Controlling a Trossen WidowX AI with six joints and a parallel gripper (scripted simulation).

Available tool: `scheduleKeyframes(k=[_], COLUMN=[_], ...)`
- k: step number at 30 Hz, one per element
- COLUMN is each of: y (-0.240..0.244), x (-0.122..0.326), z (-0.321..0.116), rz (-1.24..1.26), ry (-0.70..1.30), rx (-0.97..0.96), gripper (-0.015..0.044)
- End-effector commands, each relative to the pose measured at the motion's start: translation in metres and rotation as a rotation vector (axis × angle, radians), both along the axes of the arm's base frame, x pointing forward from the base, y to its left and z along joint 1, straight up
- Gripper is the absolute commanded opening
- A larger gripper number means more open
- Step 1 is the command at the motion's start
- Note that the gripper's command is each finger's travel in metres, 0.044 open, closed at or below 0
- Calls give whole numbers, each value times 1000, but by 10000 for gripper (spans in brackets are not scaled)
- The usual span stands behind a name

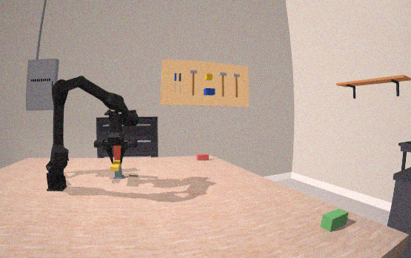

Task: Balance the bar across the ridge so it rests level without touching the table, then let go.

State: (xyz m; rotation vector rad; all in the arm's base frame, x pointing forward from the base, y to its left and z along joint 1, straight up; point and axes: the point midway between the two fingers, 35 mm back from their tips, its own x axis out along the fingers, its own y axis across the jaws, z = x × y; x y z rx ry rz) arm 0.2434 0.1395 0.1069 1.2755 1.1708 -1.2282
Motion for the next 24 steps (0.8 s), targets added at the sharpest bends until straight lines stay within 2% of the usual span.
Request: scheduleKeyframes(k=[1, 23, 24], y=[0, 0, 0], x=[0, 0, 0], z=[0, 0, 0], rz=[0, 0, 0], ry=[0, 0, 0], rx=[0, 0, 0], gripper=[0, 0, 26])
